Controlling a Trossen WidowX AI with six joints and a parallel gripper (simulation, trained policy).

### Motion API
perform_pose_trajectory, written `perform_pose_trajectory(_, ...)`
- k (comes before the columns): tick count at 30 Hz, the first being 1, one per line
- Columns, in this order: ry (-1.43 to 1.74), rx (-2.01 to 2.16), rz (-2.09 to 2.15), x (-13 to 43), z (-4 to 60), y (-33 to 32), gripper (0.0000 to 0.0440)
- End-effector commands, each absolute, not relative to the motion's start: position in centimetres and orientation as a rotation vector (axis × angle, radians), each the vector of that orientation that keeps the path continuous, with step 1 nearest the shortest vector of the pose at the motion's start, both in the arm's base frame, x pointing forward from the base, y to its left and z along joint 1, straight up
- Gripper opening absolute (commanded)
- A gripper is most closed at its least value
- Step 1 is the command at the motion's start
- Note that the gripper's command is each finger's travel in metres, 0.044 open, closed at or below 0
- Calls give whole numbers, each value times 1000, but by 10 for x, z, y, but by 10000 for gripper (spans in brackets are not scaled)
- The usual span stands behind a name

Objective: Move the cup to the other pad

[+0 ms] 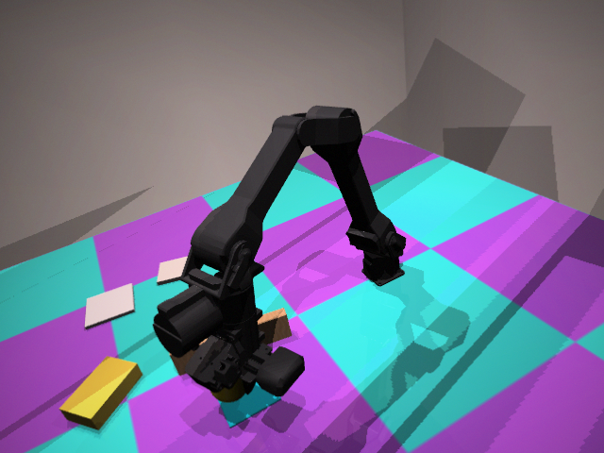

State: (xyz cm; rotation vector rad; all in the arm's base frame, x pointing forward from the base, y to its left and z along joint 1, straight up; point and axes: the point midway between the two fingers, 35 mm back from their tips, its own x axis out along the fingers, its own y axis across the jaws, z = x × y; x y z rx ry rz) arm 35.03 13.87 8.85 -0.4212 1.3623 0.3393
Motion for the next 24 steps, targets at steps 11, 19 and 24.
perform_pose_trajectory(11,1380,-401,304,343,67,133,72)
perform_pose_trajectory(19,1311,-354,322,350,83,137,156)
perform_pose_trajectory(24,1298,-333,338,344,93,137,170)
